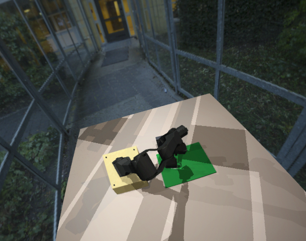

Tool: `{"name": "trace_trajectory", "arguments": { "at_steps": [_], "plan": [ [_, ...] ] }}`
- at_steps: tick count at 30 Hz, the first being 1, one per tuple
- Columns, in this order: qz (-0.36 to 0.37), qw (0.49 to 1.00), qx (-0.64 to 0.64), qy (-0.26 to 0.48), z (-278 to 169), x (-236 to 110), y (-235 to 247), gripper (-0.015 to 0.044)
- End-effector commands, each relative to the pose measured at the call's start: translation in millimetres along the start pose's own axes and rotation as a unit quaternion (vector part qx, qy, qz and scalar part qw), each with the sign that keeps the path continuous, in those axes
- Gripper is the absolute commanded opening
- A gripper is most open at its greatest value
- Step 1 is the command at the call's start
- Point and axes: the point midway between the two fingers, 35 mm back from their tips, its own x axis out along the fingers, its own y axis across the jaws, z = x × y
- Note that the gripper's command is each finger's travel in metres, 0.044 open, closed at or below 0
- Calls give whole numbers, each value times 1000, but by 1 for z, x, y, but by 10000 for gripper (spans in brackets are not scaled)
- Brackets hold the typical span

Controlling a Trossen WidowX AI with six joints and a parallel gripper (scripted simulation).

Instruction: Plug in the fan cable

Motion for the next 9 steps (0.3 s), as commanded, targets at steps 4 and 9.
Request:
{"name": "trace_trajectory", "arguments": {
  "at_steps": [4,9],
  "plan": [
    [4,1000,7,-1,66,-5,-2,260],
    [2,1000,8,-3,116,-4,-13,260]
  ]
}}
